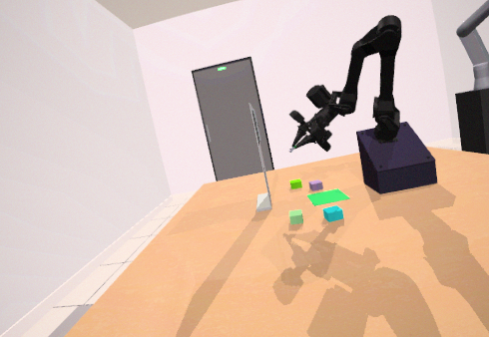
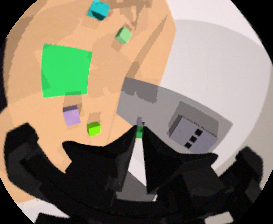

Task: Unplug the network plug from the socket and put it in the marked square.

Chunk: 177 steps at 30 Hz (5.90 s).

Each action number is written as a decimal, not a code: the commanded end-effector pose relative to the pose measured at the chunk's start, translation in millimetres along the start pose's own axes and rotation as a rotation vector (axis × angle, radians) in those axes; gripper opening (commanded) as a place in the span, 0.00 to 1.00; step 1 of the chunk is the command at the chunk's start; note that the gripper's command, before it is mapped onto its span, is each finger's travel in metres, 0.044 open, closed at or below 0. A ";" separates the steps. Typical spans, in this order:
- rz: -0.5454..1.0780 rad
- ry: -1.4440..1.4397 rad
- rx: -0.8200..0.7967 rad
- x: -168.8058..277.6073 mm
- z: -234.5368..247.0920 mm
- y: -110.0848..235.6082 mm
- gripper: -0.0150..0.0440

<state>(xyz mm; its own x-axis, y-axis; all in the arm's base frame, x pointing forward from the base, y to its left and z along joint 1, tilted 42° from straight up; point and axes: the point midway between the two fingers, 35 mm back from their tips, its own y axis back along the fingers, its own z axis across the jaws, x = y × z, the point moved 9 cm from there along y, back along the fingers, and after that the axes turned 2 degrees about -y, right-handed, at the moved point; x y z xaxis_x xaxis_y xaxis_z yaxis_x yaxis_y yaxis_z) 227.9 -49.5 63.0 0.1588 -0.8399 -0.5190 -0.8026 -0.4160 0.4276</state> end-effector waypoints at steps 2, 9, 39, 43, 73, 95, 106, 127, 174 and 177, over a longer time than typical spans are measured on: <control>-0.088 0.051 -0.091 -4.5 17.5 -6.2 0.25; -0.231 0.119 -0.204 -11.7 43.3 -12.3 0.25; -0.463 0.194 -0.319 -24.4 85.6 -20.9 0.25; -0.462 0.195 -0.320 -24.4 87.3 -22.6 0.25; -0.460 0.197 -0.324 -26.2 100.9 -33.9 0.25; -0.460 0.196 -0.323 -28.8 111.0 -40.1 0.25; -0.461 0.194 -0.322 -30.4 116.1 -42.4 0.25; -0.465 0.190 -0.316 -34.2 125.5 -45.5 0.25; -0.467 0.193 -0.318 -31.5 125.6 -39.9 0.52; -0.466 0.193 -0.318 -30.4 124.7 -38.0 0.52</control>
<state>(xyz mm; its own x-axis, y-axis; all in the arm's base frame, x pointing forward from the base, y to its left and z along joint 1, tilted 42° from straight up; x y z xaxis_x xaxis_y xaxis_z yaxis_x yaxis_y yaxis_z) 184.0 37.0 -31.0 0.5771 -0.5831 -0.5719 -0.4198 -0.8124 0.4047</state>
